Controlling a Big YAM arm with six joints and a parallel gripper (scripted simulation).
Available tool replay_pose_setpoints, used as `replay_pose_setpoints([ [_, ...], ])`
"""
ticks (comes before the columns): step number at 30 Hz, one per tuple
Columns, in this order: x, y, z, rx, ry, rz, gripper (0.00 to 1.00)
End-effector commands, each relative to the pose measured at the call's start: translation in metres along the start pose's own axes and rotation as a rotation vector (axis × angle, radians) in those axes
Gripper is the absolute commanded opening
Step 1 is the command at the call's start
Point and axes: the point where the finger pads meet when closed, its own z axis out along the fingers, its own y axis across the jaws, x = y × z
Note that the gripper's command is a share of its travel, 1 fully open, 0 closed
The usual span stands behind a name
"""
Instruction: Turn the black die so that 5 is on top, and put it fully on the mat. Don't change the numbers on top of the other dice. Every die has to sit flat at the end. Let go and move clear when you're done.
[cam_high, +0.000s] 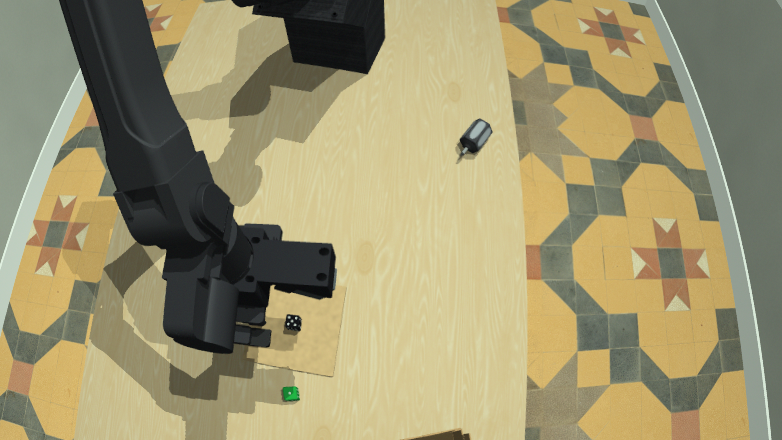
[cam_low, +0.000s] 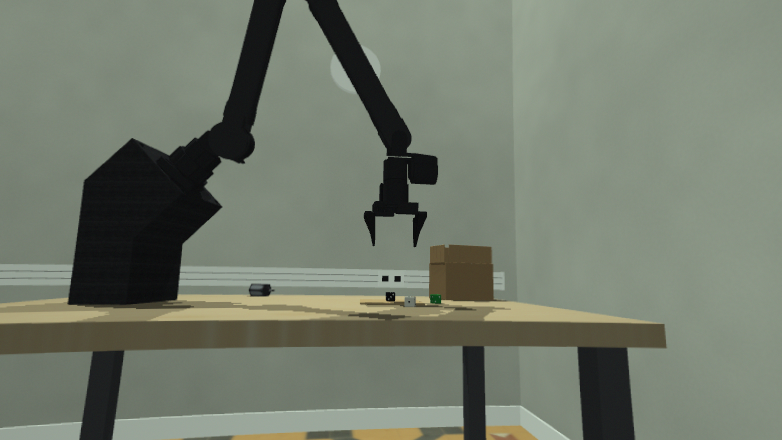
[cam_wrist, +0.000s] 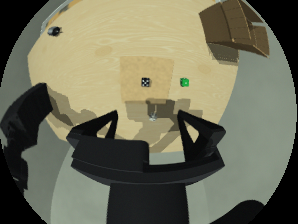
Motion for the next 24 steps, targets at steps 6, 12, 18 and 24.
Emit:
replay_pose_setpoints([
  [6,-0.003,0.003,-0.009,0.007,-0.007,-0.033,1.00],
  [12,-0.003,-0.006,-0.019,0.020,-0.007,-0.022,1.00],
  [18,-0.001,-0.019,-0.044,0.045,-0.008,-0.003,1.00],
  [24,-0.001,-0.020,-0.068,0.047,-0.009,-0.002,1.00],
])
